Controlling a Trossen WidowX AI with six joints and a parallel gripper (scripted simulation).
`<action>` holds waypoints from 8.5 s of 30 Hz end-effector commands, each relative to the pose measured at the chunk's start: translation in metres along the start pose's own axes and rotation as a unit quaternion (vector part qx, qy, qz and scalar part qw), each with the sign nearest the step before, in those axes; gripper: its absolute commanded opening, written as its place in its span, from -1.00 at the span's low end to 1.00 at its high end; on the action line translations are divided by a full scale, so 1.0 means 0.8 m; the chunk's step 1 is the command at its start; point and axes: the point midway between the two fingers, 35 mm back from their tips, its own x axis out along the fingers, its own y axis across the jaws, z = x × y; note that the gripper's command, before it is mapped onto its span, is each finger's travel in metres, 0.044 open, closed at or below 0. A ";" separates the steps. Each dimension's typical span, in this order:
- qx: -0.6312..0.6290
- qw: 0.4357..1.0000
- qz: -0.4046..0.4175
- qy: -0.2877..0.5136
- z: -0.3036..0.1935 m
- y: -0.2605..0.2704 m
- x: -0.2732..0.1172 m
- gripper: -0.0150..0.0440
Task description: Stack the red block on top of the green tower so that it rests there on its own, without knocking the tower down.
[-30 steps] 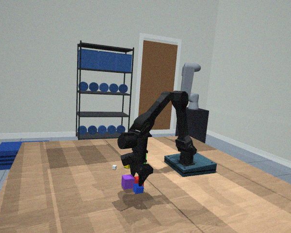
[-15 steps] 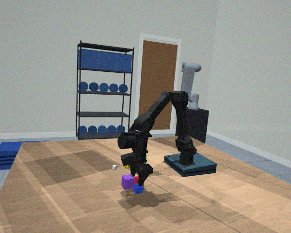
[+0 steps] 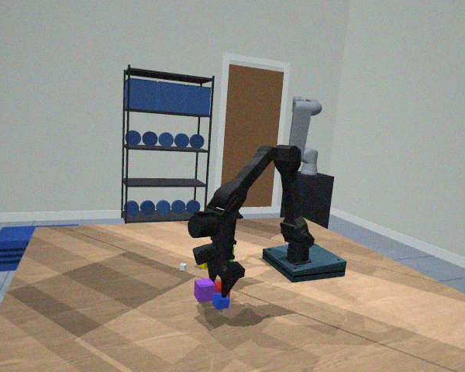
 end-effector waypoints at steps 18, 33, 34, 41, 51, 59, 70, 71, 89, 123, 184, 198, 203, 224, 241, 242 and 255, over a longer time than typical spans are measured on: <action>0.000 1.000 0.000 0.000 0.006 0.003 -0.100 1.00; -0.001 1.000 -0.014 0.025 -0.008 -0.004 -0.072 1.00; -0.001 1.000 -0.014 0.025 -0.009 -0.004 -0.063 1.00; -0.001 1.000 -0.014 0.025 -0.012 -0.005 -0.039 1.00; -0.001 1.000 -0.014 0.025 -0.012 -0.005 -0.024 1.00; -0.001 1.000 -0.014 0.025 -0.012 -0.006 -0.007 1.00; -0.001 1.000 -0.014 0.025 -0.014 -0.007 0.015 1.00; -0.001 1.000 -0.014 0.025 -0.015 -0.007 0.016 1.00; -0.001 1.000 -0.014 0.025 -0.015 -0.007 0.018 1.00; -0.001 1.000 -0.014 0.025 -0.012 -0.005 -0.020 -0.49; -0.002 0.999 -0.020 0.029 -0.081 -0.206 -0.143 -0.49; -0.002 0.999 -0.022 0.028 -0.123 -0.245 -0.142 -0.49; -0.002 0.999 -0.022 0.028 -0.125 -0.246 -0.124 -0.49; -0.002 0.999 -0.022 0.028 -0.127 -0.247 -0.086 -0.49; -0.002 0.999 -0.022 0.028 -0.127 -0.247 -0.085 -0.49; -0.002 0.999 -0.022 0.028 -0.127 -0.247 -0.085 -0.49; -0.002 0.999 -0.023 0.029 -0.127 -0.248 -0.086 0.13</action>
